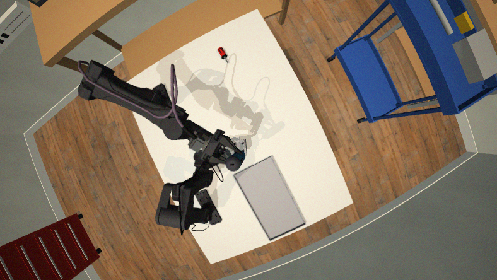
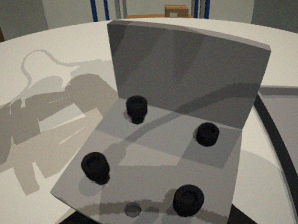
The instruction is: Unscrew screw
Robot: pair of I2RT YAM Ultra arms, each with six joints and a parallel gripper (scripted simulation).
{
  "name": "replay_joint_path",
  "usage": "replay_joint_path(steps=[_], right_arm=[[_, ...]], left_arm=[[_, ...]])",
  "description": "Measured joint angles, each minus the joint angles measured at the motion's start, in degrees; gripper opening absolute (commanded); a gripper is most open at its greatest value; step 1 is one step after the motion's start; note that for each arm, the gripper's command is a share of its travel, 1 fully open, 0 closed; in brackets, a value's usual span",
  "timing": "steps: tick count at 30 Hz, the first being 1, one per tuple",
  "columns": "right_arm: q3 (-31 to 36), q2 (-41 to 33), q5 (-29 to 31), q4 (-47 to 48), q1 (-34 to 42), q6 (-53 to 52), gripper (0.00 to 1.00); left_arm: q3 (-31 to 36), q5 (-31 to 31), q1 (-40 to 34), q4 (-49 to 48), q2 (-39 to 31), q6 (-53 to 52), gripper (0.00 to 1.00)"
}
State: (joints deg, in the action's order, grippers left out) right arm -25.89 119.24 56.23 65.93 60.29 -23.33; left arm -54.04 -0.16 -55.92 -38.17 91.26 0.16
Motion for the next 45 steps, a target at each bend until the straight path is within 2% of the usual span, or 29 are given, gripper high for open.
replay_joint_path(steps=[45], right_arm=[[0.0, 0.0, 0.0, 0.0, 0.0, 0.0, 0.59]], left_arm=[[3.0, 0.0, 0.0, -3.2, 1.8, 0.0, 0.42]])
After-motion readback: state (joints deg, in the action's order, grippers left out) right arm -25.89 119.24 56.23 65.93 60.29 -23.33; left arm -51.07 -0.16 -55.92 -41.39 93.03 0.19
